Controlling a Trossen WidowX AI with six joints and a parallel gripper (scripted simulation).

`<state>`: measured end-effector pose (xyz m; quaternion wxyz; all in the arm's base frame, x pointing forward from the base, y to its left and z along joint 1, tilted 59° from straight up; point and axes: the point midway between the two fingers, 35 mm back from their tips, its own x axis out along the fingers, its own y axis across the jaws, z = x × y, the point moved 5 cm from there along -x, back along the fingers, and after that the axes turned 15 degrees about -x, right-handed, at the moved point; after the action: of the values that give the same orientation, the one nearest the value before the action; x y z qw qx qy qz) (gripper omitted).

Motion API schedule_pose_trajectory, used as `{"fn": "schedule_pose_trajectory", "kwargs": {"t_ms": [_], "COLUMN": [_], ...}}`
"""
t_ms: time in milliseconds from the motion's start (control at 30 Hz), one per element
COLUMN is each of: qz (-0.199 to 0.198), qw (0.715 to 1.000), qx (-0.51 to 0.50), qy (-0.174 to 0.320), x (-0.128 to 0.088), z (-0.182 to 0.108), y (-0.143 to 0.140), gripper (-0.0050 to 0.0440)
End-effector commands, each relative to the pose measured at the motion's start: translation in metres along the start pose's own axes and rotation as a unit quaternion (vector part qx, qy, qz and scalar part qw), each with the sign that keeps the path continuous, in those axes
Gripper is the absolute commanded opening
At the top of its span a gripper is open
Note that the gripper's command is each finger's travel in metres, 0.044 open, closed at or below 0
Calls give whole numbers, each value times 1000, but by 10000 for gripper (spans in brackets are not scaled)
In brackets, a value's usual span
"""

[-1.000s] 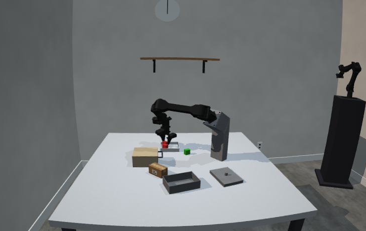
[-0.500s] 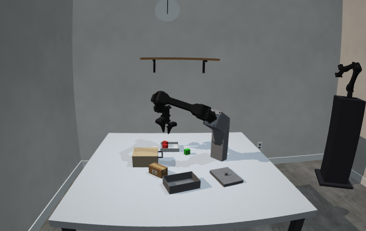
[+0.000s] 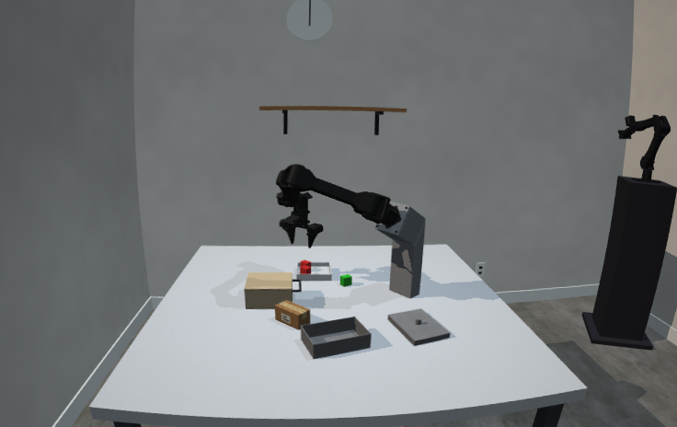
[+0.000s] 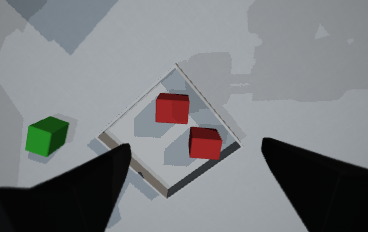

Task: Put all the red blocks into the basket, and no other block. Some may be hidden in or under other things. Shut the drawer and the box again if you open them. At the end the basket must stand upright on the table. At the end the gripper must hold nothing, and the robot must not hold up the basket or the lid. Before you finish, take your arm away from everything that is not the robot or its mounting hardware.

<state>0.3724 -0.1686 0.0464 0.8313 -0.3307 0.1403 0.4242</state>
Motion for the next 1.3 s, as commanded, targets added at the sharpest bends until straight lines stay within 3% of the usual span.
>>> {"fn": "schedule_pose_trajectory", "kwargs": {"t_ms": [0,233,333,633,700,767,867,1200,1267], "qz": [1,1,1,1,1,1,1,1,1], "qw": [1000,1000,996,996,996,996,987,987,987], "qx": [-13,-13,-88,-88,-88,-88,-162,-162,-162], "qy": [1,1,1,1,1,1,1,1,1], "x": [1,1,1,1,1,1,1,2,2], "z": [36,85,114,199,199,218,240,316,316], "y": [-2,-6,3,33,33,40,59,124,124], "gripper": [440,440,440,440,440,440,440,440,440]}}
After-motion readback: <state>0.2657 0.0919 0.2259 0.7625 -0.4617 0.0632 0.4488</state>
